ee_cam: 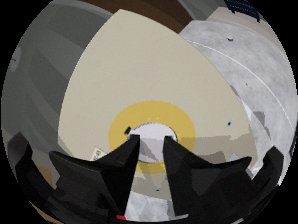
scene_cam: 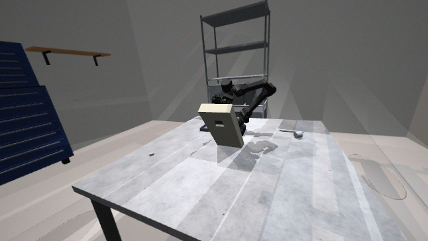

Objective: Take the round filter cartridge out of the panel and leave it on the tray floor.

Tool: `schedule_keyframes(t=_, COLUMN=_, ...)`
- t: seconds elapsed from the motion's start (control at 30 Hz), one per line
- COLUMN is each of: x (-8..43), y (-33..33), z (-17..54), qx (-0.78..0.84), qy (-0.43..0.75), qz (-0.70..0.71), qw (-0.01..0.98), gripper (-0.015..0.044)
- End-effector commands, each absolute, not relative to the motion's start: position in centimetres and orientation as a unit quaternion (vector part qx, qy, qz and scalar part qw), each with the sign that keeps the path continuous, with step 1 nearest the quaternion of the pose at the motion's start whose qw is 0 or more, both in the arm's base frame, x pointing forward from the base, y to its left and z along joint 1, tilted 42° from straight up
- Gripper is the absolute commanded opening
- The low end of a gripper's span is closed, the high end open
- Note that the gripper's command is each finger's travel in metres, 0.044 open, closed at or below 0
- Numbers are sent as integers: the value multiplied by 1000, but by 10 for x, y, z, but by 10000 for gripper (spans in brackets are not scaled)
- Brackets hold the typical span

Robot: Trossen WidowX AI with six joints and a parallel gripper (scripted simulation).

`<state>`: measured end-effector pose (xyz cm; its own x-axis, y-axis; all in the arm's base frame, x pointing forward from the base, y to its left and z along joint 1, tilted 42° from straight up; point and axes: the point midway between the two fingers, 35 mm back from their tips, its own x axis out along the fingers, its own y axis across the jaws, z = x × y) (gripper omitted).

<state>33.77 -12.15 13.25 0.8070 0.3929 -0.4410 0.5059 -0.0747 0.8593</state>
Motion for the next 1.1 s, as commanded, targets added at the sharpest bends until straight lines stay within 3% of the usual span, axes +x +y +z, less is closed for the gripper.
schedule_keyframes(t=0.0, x=342, y=-118, z=130, qx=778, qy=306, qz=-73, qw=544, gripper=0)
schedule_keyframes(t=0.57, x=342, y=-118, z=130, qx=900, qy=273, qz=-156, qw=302, gripper=0)
schedule_keyframes(t=1.07, x=301, y=-142, z=149, qx=882, qy=284, qz=-150, qw=344, gripper=0)
